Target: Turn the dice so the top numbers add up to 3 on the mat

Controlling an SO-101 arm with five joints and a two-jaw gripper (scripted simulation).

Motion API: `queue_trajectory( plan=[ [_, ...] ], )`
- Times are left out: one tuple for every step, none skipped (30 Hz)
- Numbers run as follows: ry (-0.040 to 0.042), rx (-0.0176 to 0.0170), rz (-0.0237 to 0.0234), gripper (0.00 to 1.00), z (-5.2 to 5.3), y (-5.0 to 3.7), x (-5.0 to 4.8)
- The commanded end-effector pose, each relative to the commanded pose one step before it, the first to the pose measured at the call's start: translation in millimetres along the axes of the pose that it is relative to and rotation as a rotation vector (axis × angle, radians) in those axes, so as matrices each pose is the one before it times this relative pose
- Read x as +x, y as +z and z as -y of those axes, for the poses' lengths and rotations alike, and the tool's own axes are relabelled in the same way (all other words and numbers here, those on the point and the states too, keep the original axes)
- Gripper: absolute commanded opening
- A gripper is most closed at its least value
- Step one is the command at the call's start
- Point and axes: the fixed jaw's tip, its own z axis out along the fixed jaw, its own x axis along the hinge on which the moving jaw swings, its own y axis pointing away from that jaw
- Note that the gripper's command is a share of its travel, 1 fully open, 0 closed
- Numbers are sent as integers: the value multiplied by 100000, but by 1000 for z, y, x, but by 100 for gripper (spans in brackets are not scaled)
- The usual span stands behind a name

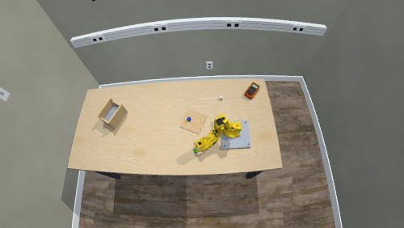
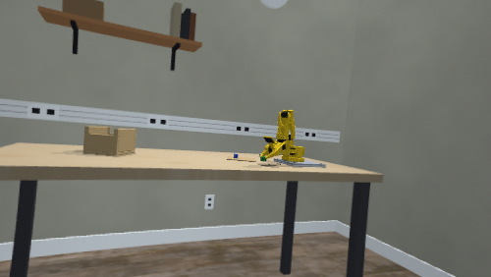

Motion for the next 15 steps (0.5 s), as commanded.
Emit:
queue_trajectory(
  plan=[
    [-1146, -626, 1589, 0, -1719, 2043, -1570],
    [0, 3, 0, 0, 0, 250, 574],
    [0, 0, 0, 0, -7, 267, 652],
    [0, 0, 0, 0, -1, 273, 676],
    [0, 3, 0, 0, -7, 255, 658],
    [0, 0, 0, 0, 0, 226, 591],
    [0, 0, 0, 0, -5, 185, 489],
    [0, 3, 0, 0, -4, 127, 356],
    [0, 0, 0, 0, -2, 81, 217],
    [0, 0, 0, 0, 5, 29, 90],
    [0, 0, 0, 0, 0, 6, 18],
    [0, 0, 0, 0, 0, 0, 0],
    [0, 0, 0, 0, 0, 0, 0],
    [0, 1, -2, 0, -3, 11, 13],
    [0, 0, 0, 0, -1, 35, 84]
  ],
)
